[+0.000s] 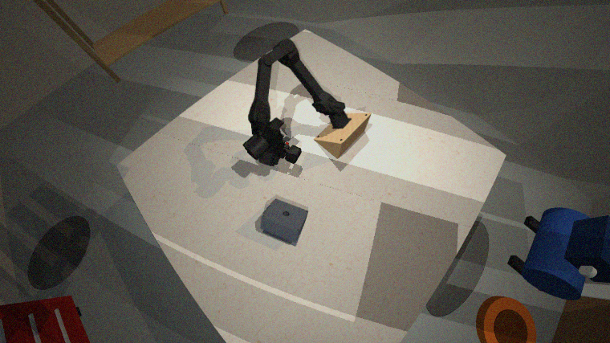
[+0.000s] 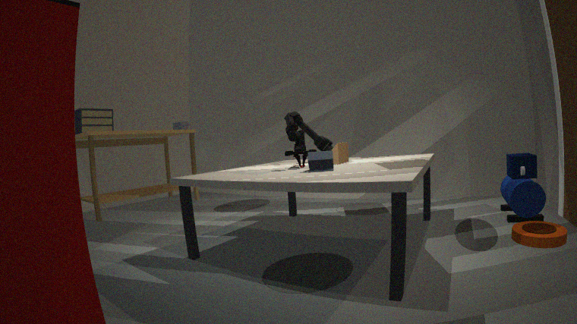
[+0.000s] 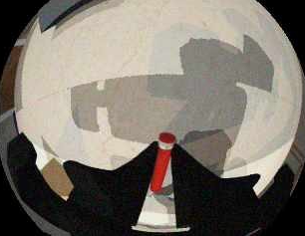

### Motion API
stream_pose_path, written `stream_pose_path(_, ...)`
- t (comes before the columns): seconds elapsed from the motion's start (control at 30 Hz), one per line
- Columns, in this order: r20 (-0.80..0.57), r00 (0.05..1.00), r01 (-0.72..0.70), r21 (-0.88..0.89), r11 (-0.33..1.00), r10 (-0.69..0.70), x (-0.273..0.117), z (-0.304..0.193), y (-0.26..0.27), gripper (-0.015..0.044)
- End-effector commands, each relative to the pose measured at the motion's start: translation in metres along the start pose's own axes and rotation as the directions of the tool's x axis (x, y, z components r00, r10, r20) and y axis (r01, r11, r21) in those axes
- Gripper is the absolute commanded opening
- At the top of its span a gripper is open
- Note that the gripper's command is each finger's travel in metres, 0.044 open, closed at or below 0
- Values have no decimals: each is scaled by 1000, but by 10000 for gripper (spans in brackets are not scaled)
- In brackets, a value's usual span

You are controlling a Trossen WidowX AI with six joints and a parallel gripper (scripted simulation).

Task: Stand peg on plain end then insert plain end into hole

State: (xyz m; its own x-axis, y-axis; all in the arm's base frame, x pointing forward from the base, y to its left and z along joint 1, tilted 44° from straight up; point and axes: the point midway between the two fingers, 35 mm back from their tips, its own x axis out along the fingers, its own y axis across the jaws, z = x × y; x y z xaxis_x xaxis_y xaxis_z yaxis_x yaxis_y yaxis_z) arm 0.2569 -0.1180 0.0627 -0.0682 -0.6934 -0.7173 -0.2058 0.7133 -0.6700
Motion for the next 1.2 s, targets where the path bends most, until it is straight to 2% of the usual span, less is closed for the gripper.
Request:
stream_pose_path(0.0, 0, 1000, 3, -2, 1000, -3, 0, 0, 0, 49)
stream_pose_path(1.17, 273, 962, 0, -3, 1000, 1, -17, -12, 0, 49)
